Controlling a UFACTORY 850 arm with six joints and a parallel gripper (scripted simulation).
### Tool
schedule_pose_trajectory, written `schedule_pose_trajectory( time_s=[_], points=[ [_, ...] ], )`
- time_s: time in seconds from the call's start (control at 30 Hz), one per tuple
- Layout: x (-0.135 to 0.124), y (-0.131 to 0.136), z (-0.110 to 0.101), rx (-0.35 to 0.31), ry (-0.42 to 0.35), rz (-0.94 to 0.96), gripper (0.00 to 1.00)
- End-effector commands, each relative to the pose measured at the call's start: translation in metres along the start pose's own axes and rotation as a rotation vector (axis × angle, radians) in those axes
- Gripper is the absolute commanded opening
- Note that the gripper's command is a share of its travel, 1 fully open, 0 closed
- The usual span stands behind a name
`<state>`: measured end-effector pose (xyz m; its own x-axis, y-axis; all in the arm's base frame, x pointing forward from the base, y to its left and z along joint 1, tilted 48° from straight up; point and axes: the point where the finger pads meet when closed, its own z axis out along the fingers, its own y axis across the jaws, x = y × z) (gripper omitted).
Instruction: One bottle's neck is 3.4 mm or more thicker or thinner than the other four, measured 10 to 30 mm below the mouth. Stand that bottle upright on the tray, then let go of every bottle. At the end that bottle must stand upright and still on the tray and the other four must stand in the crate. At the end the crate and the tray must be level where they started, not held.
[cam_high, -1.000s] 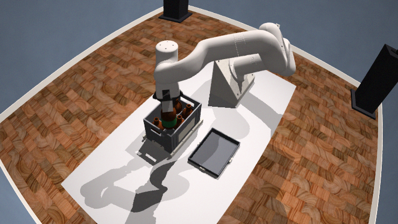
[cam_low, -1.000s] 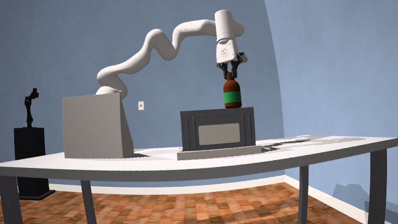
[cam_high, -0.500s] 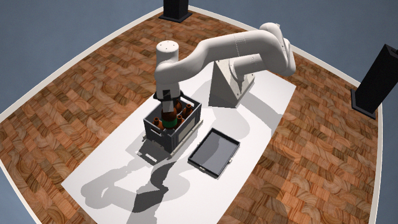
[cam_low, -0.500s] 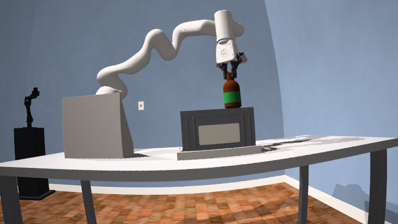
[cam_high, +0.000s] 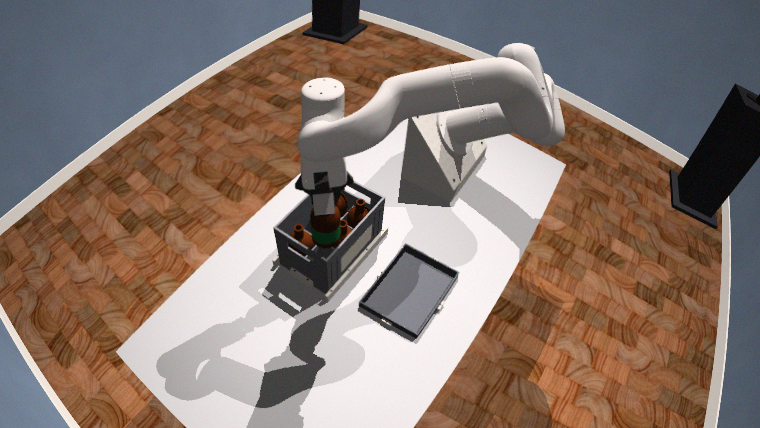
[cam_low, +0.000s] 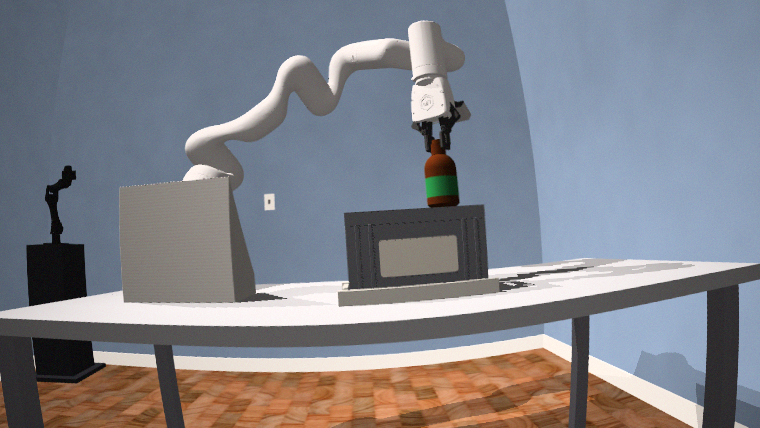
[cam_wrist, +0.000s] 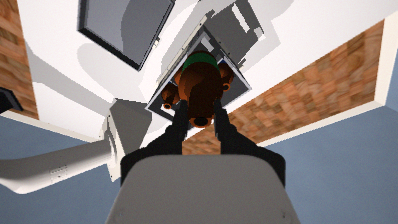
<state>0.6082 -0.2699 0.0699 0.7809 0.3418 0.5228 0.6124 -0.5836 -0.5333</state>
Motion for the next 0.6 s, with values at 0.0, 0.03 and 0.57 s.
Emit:
schedule_pose_trajectory(
  time_s=[0.0,0.03,0.57],
  points=[
    [0.001,-0.002,-0.001,-0.002,0.001,-0.001,0.00],
    [0.002,-0.003,-0.001,-0.002,0.001,-0.001,0.00],
    [0.007,-0.017,-0.001,-0.002,0.001,-0.001,0.00]
  ],
)
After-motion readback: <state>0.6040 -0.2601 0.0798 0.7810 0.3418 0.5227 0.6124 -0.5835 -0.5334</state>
